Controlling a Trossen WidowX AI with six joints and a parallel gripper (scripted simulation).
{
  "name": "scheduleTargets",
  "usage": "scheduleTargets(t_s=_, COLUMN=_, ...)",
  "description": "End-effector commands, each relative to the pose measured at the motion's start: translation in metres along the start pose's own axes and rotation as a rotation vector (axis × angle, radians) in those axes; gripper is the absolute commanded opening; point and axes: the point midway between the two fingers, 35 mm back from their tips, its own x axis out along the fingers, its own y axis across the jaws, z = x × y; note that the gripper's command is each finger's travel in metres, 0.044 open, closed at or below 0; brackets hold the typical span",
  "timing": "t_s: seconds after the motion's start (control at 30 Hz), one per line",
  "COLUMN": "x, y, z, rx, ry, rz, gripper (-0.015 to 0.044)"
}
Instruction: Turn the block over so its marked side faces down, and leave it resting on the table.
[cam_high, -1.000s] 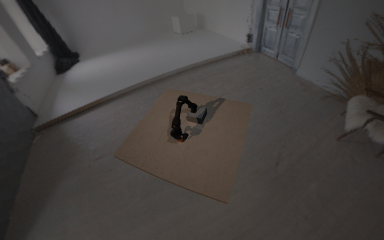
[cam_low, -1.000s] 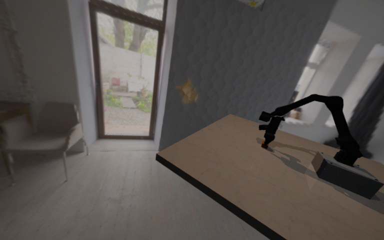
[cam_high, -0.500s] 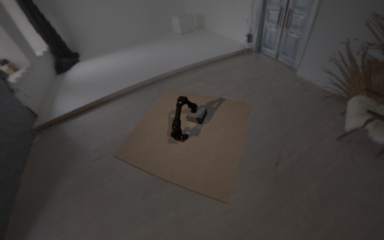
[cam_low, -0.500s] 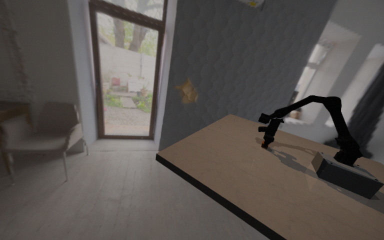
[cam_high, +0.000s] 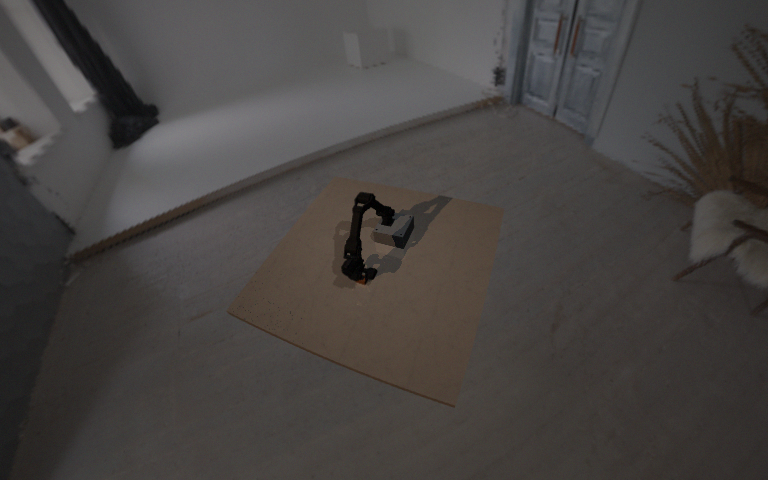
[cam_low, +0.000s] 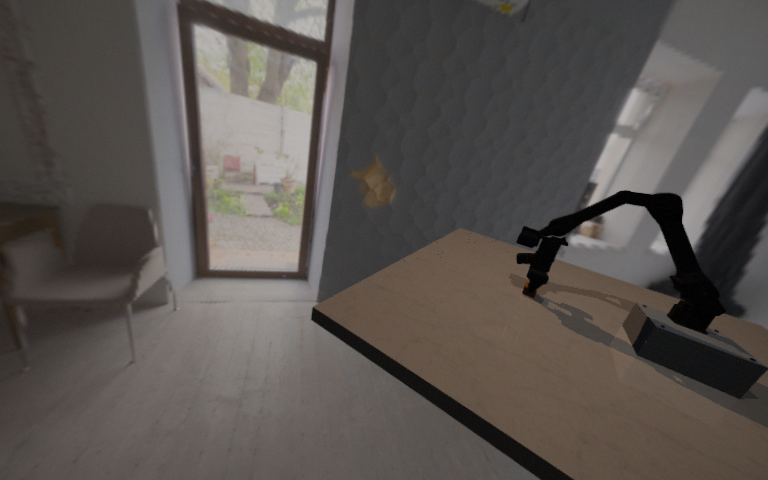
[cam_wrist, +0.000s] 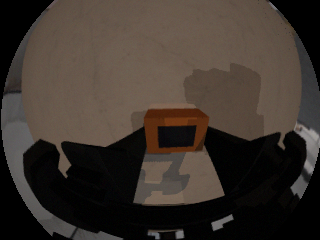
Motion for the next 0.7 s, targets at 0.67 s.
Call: scheduleTargets(t_s=0.67, x=-0.024, y=0.0, z=0.003, rx=-0.006, ry=-0.086, rz=0.003, gripper=0.0)
